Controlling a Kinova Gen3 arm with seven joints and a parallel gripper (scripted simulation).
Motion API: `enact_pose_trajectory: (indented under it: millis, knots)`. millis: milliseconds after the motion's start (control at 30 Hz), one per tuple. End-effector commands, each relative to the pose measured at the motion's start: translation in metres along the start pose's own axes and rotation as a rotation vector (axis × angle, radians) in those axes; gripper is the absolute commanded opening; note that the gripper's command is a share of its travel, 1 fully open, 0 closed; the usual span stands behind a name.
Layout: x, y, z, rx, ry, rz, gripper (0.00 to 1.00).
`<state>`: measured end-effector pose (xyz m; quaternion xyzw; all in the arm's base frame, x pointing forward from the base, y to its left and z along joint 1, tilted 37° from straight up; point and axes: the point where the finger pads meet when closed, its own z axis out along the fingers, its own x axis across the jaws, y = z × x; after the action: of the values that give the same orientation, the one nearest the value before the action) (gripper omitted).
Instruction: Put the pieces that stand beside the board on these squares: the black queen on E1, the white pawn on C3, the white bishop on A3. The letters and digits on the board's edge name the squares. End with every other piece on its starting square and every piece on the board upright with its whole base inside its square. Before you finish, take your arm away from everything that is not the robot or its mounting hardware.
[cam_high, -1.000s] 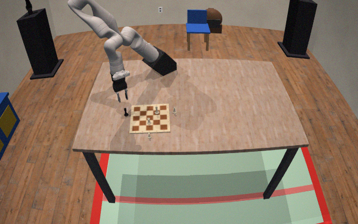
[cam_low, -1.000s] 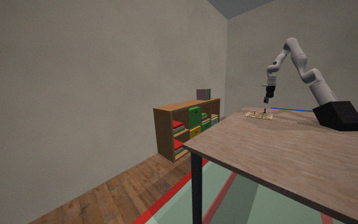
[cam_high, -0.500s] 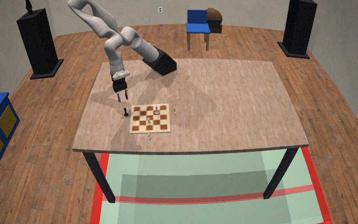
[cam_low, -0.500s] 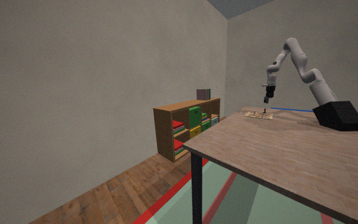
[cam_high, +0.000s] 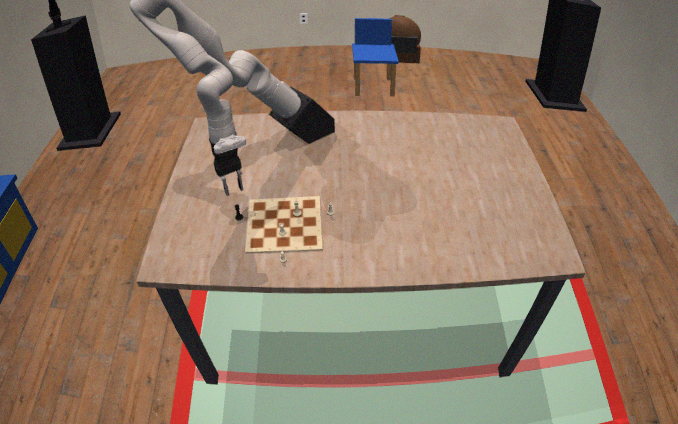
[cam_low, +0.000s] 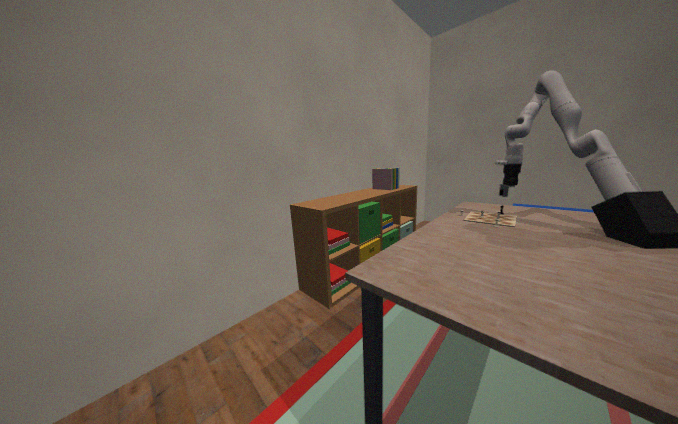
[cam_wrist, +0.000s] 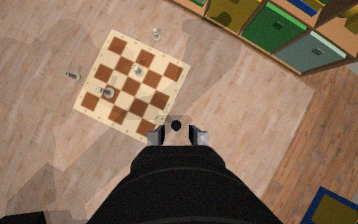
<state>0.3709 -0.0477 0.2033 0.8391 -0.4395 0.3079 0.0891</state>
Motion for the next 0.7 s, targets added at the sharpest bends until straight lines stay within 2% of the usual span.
enact_pose_trajectory:
  millis: [0,667]
  knots:
    - [0.0,0.001,0.003,-0.005,0.003,-0.001,0.79]
    - [0.0,0.001,0.031,-0.005,0.003,-0.001,0.79]
